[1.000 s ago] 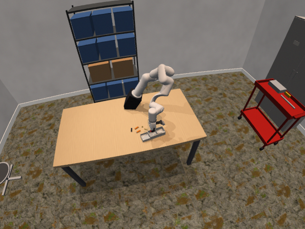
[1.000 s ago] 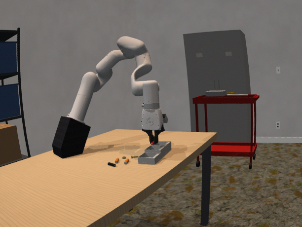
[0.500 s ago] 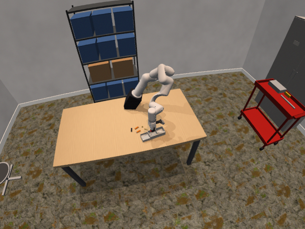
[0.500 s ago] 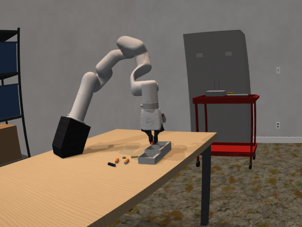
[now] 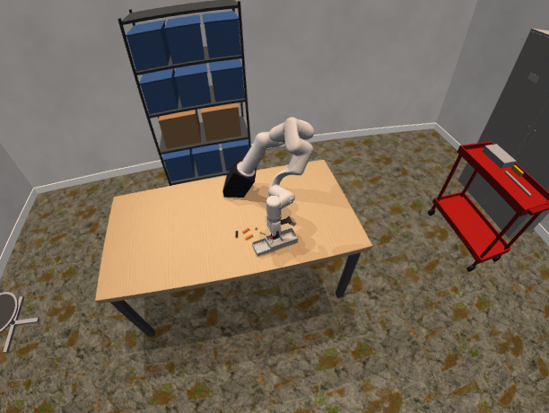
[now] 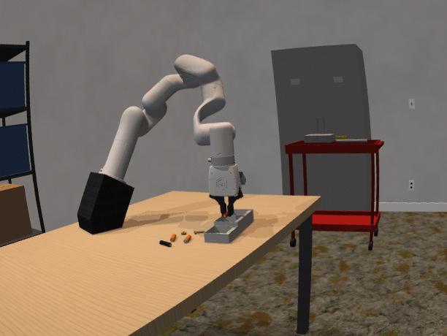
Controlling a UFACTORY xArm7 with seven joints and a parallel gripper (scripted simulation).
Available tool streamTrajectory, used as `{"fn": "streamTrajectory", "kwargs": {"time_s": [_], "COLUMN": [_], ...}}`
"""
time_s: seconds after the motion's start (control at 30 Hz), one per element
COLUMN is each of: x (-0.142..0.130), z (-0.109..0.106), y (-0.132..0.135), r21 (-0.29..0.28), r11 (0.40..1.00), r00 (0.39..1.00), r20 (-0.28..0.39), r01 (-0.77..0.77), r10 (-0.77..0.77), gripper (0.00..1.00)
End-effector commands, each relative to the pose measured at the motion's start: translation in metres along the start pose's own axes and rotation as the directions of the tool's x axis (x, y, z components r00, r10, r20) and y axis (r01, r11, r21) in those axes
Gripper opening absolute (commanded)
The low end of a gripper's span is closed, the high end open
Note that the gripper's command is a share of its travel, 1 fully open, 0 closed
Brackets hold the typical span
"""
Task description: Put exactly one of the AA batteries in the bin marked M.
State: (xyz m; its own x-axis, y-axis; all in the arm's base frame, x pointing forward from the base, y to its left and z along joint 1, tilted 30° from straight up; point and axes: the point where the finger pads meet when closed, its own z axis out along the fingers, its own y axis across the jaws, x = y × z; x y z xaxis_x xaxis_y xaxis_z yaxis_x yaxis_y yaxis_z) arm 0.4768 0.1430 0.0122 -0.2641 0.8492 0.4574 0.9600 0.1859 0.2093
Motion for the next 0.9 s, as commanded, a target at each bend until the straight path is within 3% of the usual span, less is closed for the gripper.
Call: {"fn": "streamTrajectory", "kwargs": {"time_s": [0.0, 0.6, 0.87], "x": [-0.001, -0.001, -0.001], "z": [0.006, 0.038, 0.037], "y": [0.002, 0.002, 0.003], "r21": [-0.006, -0.006, -0.006], "r11": [1.000, 1.000, 1.000], "r00": [1.000, 1.000, 1.000], "r20": [0.002, 0.002, 0.002], "r01": [-0.001, 0.000, 0.000], "r10": [0.001, 0.000, 0.000], "gripper": [0.00, 0.00, 0.00]}}
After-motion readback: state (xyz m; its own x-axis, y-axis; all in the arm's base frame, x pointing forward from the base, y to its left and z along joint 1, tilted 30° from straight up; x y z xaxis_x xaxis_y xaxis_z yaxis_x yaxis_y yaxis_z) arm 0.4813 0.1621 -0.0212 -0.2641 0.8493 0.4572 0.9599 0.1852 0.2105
